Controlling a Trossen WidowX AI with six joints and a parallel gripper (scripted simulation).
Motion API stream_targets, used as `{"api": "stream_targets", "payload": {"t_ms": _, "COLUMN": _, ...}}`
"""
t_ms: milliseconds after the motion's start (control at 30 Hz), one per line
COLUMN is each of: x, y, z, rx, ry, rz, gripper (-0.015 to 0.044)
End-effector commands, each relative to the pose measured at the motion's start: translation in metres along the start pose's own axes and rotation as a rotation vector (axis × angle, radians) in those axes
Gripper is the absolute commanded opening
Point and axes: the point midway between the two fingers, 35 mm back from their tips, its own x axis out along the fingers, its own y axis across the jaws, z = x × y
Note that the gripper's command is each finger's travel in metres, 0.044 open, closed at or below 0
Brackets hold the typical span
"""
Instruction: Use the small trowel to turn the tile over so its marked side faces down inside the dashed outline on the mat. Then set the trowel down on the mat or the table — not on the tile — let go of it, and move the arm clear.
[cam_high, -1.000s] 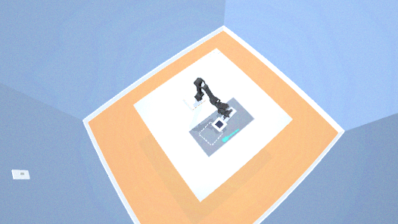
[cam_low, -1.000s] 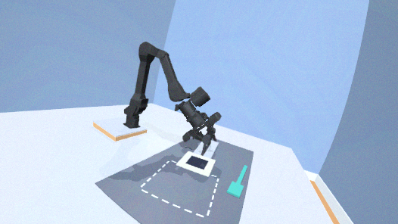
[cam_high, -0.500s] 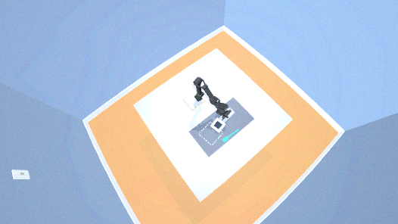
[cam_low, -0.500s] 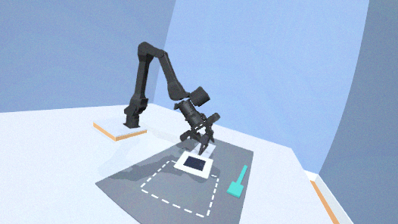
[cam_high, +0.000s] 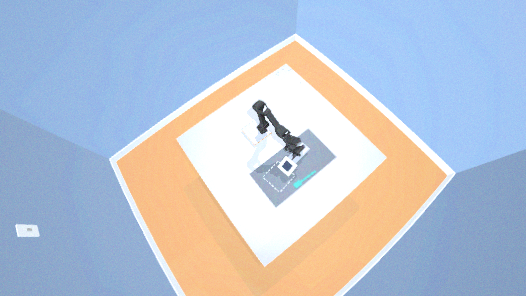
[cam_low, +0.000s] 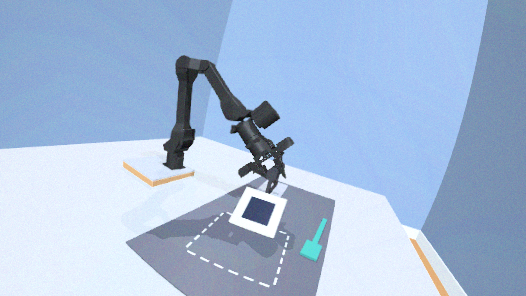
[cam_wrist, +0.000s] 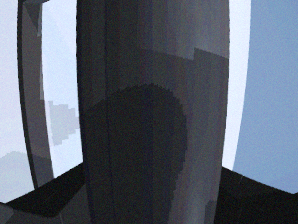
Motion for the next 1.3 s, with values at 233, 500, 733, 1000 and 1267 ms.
{"api": "stream_targets", "payload": {"t_ms": 233, "x": -0.015, "y": -0.023, "z": -0.029, "rx": -0.007, "ry": 0.005, "rz": -0.032, "gripper": 0.0}}
{"api": "stream_targets", "payload": {"t_ms": 500, "x": -0.017, "y": -0.026, "z": -0.054, "rx": -0.009, "ry": 0.007, "rz": -0.031, "gripper": 0.0}}
{"api": "stream_targets", "payload": {"t_ms": 733, "x": -0.015, "y": -0.023, "z": -0.075, "rx": -0.011, "ry": 0.008, "rz": -0.031, "gripper": 0.0}}
{"api": "stream_targets", "payload": {"t_ms": 1000, "x": -0.014, "y": -0.022, "z": -0.08, "rx": -0.012, "ry": 0.009, "rz": -0.031, "gripper": 0.0}}
{"api": "stream_targets", "payload": {"t_ms": 1267, "x": -0.008, "y": -0.015, "z": -0.096, "rx": -0.013, "ry": 0.01, "rz": -0.031, "gripper": 0.0}}
